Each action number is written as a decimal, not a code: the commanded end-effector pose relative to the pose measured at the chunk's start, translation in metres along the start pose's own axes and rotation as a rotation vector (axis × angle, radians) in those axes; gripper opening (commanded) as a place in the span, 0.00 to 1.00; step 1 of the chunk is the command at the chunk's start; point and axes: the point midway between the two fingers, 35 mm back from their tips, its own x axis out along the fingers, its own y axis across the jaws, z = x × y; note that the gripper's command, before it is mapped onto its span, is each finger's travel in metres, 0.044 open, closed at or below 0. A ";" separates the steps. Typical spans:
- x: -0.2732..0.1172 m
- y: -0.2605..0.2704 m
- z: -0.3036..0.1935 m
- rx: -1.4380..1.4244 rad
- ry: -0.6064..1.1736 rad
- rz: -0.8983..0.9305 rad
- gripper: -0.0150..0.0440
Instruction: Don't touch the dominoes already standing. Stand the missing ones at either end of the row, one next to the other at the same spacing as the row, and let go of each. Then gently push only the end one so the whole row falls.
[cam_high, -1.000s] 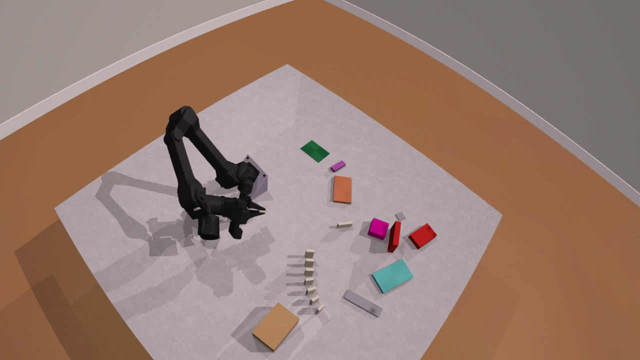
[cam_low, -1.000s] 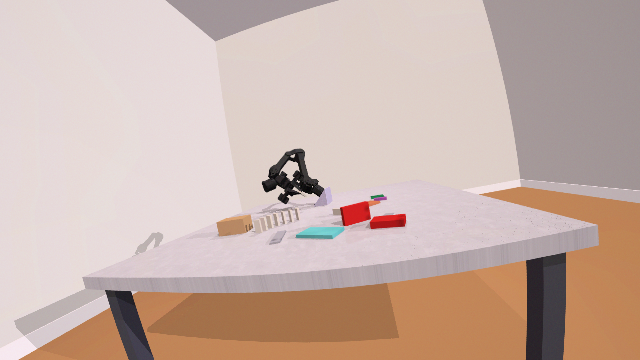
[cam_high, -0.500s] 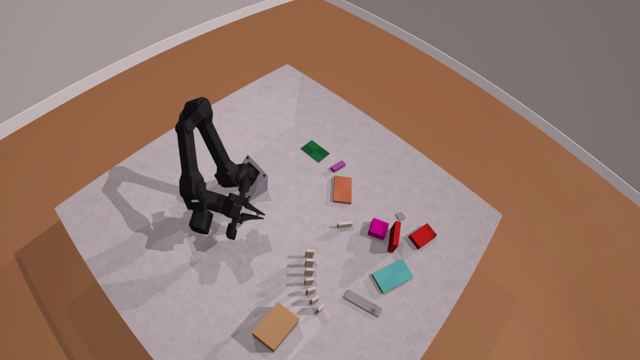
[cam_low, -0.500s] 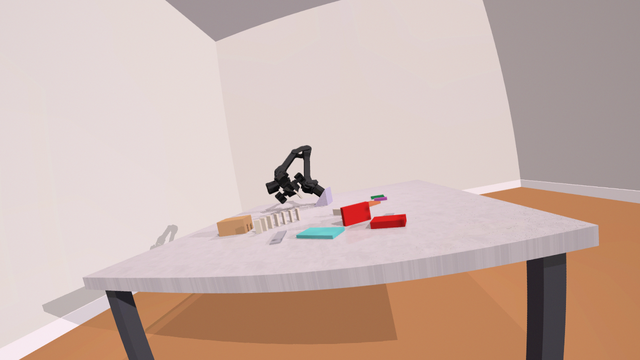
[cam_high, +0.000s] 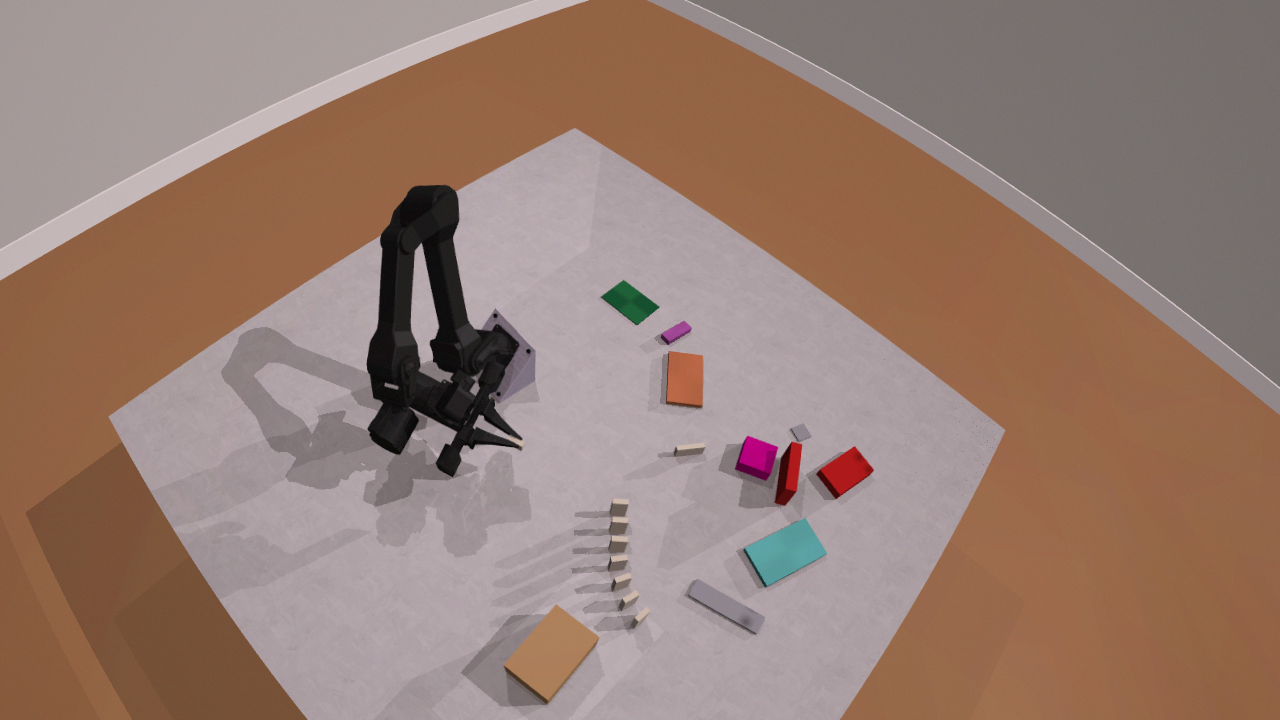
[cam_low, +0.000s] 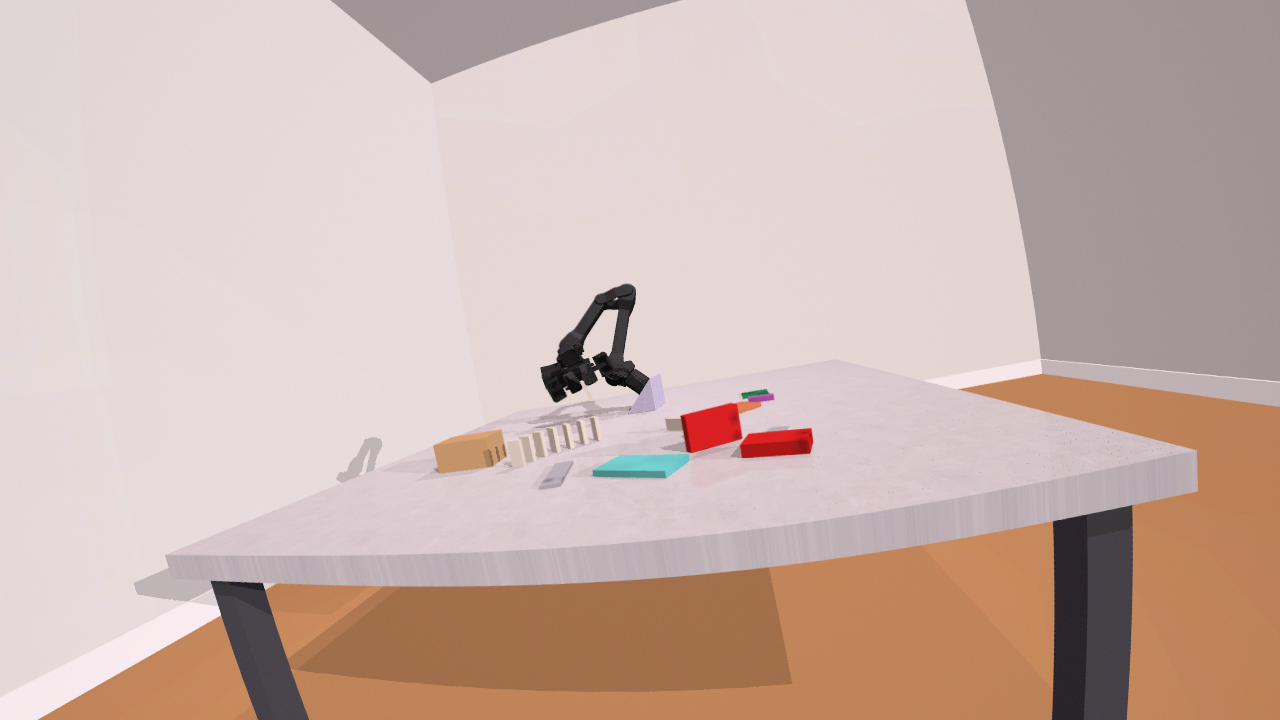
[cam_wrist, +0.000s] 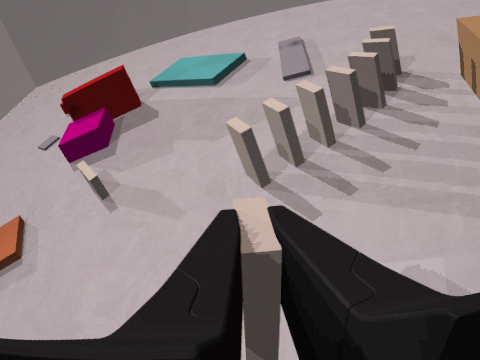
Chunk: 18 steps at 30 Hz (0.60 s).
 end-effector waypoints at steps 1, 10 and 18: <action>-0.001 -0.002 0.001 -0.068 -0.040 -0.042 0.30; -0.008 -0.008 0.004 -0.264 -0.118 -0.171 0.30; -0.009 -0.008 0.005 -0.279 -0.122 -0.181 0.30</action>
